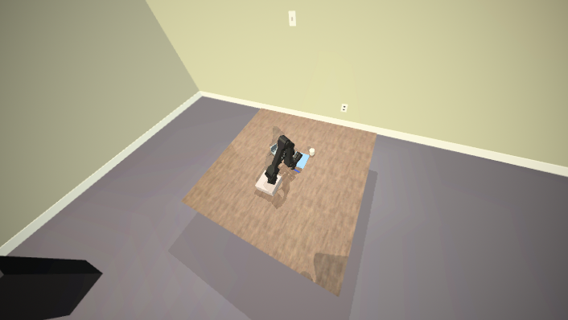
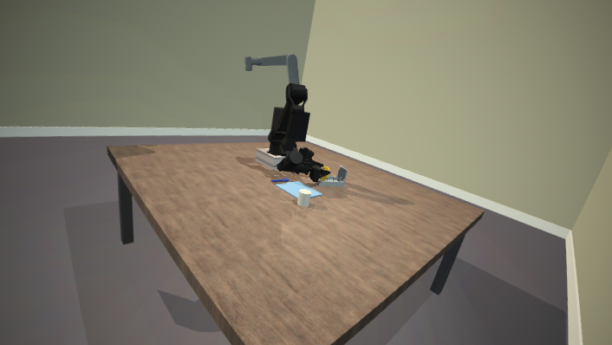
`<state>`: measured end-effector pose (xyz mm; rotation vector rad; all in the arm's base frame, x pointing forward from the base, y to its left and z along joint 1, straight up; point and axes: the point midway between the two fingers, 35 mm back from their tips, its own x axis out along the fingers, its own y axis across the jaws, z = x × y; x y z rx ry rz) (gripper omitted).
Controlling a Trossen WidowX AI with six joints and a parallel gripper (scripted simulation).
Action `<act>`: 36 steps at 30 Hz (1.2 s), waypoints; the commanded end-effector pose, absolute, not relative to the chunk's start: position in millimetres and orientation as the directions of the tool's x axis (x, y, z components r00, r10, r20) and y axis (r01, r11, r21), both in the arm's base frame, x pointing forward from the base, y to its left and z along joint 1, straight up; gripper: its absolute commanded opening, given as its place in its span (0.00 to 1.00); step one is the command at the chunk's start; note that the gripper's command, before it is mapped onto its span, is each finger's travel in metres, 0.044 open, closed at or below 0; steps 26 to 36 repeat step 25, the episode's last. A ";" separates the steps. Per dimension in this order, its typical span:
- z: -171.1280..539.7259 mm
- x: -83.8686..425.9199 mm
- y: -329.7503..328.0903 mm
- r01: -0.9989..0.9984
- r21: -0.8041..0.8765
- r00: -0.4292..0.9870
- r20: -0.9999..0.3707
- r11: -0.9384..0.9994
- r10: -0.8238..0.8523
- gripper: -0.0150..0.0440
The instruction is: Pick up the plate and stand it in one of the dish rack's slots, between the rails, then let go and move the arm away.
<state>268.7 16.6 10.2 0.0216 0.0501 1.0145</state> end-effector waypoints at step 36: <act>112.5 330.0 -15.3 -0.725 0.156 0.672 -0.052 0.670 0.739 0.93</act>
